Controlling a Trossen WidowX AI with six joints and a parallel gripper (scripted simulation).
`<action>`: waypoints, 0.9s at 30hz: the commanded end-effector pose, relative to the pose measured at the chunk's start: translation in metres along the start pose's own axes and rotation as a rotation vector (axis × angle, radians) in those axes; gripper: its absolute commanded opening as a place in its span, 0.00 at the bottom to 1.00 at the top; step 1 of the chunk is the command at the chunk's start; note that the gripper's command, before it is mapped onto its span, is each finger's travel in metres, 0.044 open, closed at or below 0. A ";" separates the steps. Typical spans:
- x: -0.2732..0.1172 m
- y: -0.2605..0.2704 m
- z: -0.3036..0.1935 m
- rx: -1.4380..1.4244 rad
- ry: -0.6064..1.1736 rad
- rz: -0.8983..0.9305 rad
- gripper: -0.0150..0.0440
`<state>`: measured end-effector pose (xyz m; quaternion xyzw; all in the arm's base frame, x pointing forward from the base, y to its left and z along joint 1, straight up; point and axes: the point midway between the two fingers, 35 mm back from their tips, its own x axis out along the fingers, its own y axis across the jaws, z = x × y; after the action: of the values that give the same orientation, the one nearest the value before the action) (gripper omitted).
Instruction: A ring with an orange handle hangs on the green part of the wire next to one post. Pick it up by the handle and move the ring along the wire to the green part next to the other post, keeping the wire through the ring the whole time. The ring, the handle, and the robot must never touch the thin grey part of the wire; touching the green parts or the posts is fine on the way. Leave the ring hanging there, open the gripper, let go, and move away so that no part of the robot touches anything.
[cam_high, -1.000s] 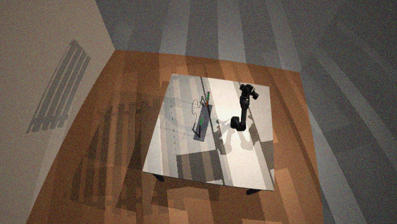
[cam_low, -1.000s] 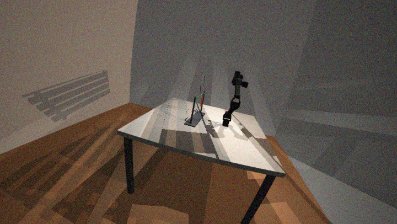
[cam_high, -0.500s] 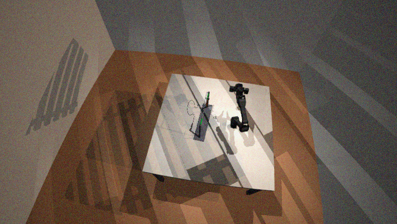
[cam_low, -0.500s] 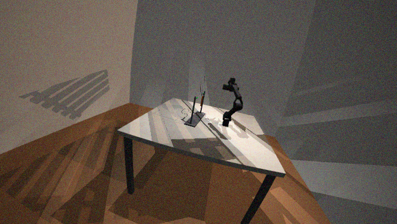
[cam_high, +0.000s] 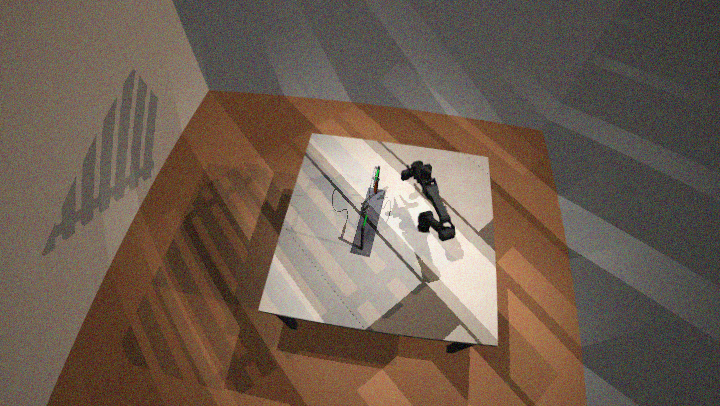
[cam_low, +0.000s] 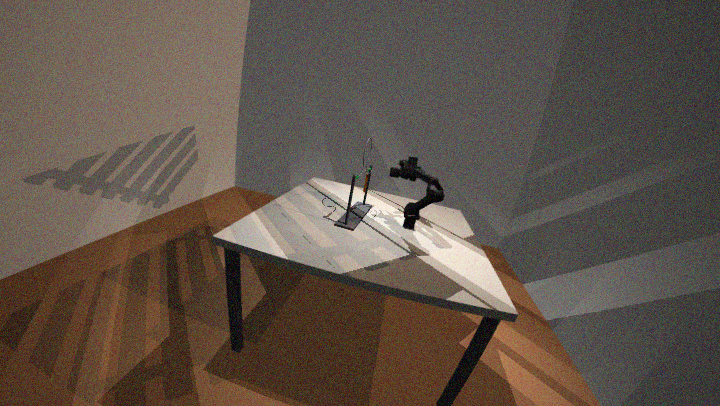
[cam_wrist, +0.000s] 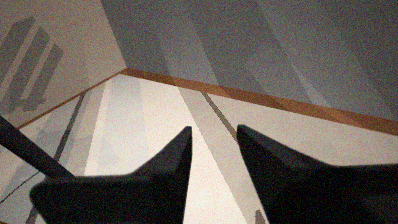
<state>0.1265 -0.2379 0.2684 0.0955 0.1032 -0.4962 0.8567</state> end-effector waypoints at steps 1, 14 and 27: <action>0.007 0.022 -0.033 -0.015 0.023 0.133 0.53; -0.001 0.088 -0.145 -0.038 0.109 0.576 0.53; -0.012 0.119 -0.188 -0.055 0.121 0.767 0.53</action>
<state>0.2081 -0.1240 0.1039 0.1283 0.1210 -0.1380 0.9746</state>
